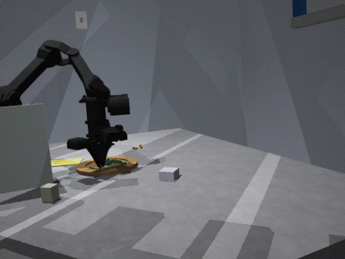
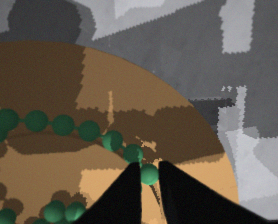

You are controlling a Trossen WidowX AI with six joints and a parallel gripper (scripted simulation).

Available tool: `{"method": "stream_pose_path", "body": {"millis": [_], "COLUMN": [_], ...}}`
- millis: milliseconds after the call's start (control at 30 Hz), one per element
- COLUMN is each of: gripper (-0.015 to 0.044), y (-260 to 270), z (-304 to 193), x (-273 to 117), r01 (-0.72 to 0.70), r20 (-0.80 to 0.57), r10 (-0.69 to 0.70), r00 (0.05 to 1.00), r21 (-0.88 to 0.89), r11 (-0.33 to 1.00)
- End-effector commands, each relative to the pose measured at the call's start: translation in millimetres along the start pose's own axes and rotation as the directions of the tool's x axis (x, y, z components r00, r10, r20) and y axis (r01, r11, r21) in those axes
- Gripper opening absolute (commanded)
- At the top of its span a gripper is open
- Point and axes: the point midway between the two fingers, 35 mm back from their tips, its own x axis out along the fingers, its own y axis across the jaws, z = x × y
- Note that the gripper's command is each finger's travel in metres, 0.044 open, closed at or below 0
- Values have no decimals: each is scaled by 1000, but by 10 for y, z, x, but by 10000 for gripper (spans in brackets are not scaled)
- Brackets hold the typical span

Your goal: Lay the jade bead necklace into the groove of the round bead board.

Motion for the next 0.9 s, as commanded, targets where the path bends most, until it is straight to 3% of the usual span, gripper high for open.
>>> {"method": "stream_pose_path", "body": {"millis": [0,567,867], "gripper": [0,0,236], "y": [16,0,15], "z": [-6,7,17], "x": [-49,53,23], "r01": [-10,-10,-9], "r20": [-4,-5,3], "r10": [9,10,9], "r00": [1000,1000,1000], "r21": [-4,-4,-13], "r11": [1000,1000,1000]}}
